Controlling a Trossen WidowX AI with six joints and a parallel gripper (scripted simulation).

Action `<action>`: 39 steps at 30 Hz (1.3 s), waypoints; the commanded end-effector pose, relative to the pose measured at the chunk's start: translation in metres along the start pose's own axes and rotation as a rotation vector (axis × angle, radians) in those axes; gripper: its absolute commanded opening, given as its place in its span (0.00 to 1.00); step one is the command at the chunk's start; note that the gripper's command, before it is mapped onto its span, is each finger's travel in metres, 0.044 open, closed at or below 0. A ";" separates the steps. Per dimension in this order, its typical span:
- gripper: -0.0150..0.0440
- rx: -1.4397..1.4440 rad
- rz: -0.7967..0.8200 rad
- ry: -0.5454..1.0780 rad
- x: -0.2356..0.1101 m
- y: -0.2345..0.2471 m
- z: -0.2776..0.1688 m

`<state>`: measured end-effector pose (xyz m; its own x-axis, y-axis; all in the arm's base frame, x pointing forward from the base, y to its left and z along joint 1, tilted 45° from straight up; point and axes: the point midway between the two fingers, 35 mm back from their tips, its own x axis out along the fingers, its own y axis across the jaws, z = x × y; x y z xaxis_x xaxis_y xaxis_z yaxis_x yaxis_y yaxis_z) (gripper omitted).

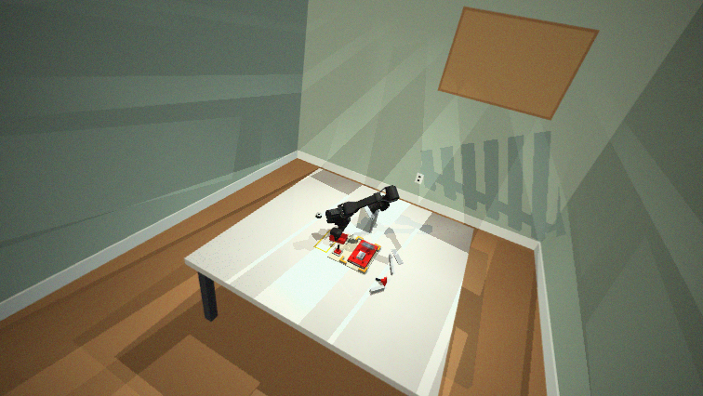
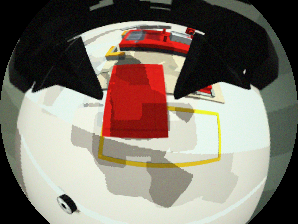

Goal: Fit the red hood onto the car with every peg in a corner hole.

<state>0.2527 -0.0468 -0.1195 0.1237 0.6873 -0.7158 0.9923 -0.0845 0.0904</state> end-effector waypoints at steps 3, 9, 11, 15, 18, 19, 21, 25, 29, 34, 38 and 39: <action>1.00 0.007 -0.004 0.008 0.006 -0.002 -0.001; 1.00 0.007 -0.004 0.009 0.009 -0.002 -0.001; 1.00 0.007 -0.004 0.009 0.010 -0.002 -0.001; 1.00 0.007 -0.004 0.009 0.011 -0.002 -0.001; 1.00 0.007 -0.004 0.009 0.012 -0.002 -0.001; 0.96 0.000 0.000 0.001 0.009 0.000 0.000; 0.87 0.000 0.000 0.001 0.009 0.000 0.000; 0.82 0.000 0.000 0.001 0.009 0.000 0.000; 0.78 0.000 0.000 0.001 0.009 0.000 0.000; 0.65 0.002 -0.001 0.002 0.008 -0.001 0.000; 0.48 0.002 -0.001 0.001 0.002 -0.001 0.000; 0.43 0.002 -0.001 0.001 0.000 0.000 0.000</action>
<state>0.2518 -0.0423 -0.1235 0.1221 0.6920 -0.7115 0.9925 -0.0896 0.0832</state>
